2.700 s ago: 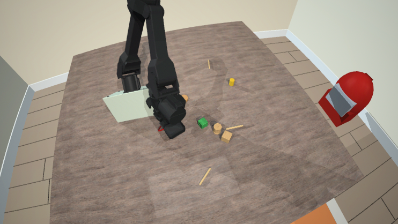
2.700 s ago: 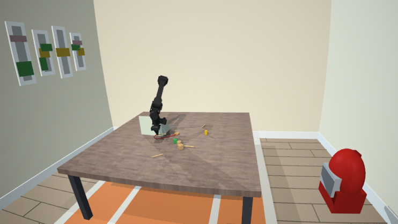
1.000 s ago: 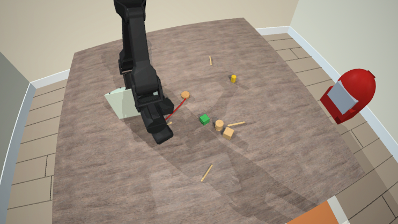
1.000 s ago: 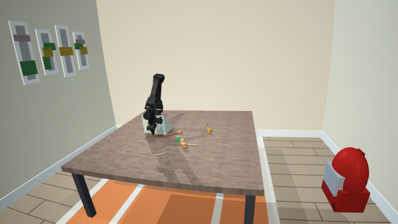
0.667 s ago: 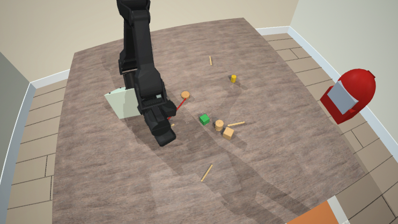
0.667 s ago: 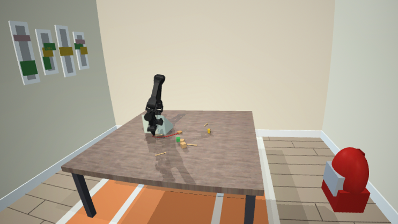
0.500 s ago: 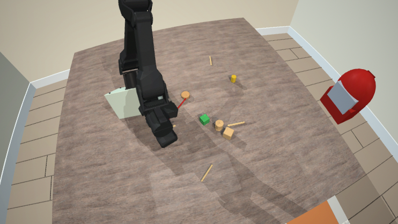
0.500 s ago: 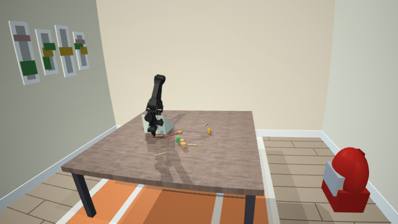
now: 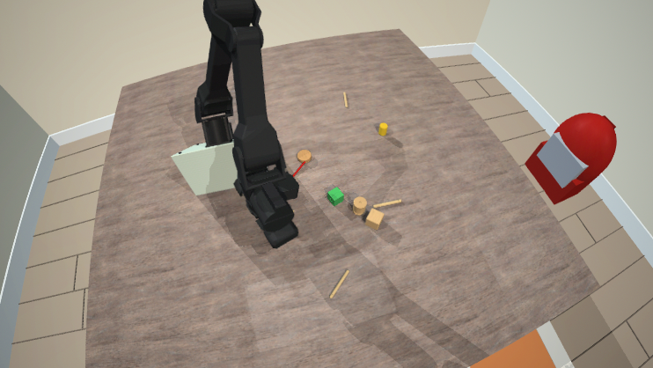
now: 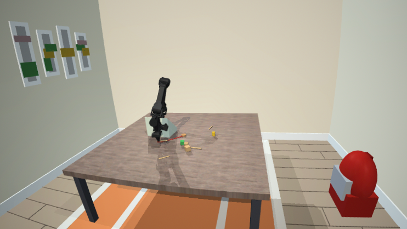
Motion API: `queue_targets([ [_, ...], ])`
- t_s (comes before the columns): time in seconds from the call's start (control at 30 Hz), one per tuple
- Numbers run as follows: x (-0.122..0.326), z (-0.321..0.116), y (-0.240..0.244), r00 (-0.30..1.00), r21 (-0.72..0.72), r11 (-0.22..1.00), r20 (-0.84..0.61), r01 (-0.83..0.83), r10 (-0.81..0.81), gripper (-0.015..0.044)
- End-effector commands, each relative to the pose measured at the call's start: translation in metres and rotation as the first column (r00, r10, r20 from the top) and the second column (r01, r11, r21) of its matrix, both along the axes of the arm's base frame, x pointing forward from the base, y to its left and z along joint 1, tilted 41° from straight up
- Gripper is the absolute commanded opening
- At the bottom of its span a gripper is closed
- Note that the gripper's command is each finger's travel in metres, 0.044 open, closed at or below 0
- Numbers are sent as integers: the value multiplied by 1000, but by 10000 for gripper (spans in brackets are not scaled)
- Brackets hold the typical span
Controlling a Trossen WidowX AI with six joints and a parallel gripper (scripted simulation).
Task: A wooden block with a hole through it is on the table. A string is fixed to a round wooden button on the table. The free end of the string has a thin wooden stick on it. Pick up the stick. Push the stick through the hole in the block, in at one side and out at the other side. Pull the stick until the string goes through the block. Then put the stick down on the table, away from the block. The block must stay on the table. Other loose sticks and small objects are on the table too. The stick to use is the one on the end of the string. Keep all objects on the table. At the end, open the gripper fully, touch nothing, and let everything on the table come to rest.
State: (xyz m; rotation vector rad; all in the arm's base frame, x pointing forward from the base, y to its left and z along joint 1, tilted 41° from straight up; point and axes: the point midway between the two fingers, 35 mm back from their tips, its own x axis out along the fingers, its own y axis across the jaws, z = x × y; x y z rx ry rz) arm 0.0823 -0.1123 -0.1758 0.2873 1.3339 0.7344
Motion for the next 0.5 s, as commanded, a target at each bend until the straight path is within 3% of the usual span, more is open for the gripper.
queue_targets([
  [0.0,3,-5,2,1000,8,1000,-1,4,-4,0],
  [0.47,14,-20,4,1000,10,1000,0,4,-4,0],
])
